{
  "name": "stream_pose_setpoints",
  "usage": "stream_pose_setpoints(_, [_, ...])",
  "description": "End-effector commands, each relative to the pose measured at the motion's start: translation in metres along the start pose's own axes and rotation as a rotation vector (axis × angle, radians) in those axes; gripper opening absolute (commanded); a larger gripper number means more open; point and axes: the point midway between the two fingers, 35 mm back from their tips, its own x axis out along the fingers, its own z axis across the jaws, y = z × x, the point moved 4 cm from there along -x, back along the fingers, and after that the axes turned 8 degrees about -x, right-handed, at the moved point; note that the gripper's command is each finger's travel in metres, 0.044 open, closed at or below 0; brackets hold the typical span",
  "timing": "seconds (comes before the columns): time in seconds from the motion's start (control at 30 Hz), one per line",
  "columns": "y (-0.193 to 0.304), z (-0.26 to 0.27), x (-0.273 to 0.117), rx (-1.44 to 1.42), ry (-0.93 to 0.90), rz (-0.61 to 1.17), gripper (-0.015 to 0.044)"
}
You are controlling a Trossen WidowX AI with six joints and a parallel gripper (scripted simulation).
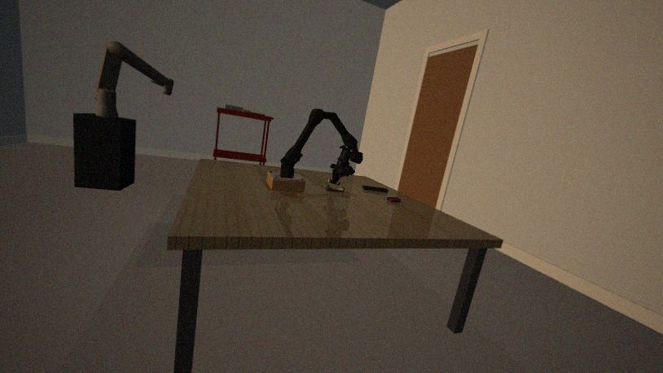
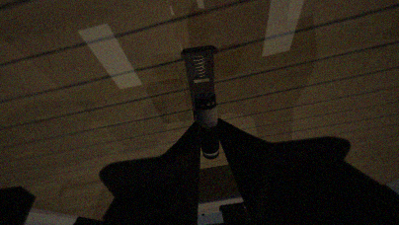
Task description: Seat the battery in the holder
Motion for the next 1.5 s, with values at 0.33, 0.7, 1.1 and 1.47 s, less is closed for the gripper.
stream_pose_setpoints(0.33, [-0.007,0.000,0.007,0.006,-0.013,0.084,0.0059])
stream_pose_setpoints(0.7, [-0.014,-0.001,0.011,0.006,-0.022,0.157,0.0059])
stream_pose_setpoints(1.1, [-0.021,-0.002,0.016,0.005,-0.031,0.235,0.0059])
stream_pose_setpoints(1.47, [-0.026,-0.003,0.020,0.006,-0.033,0.292,0.0059])
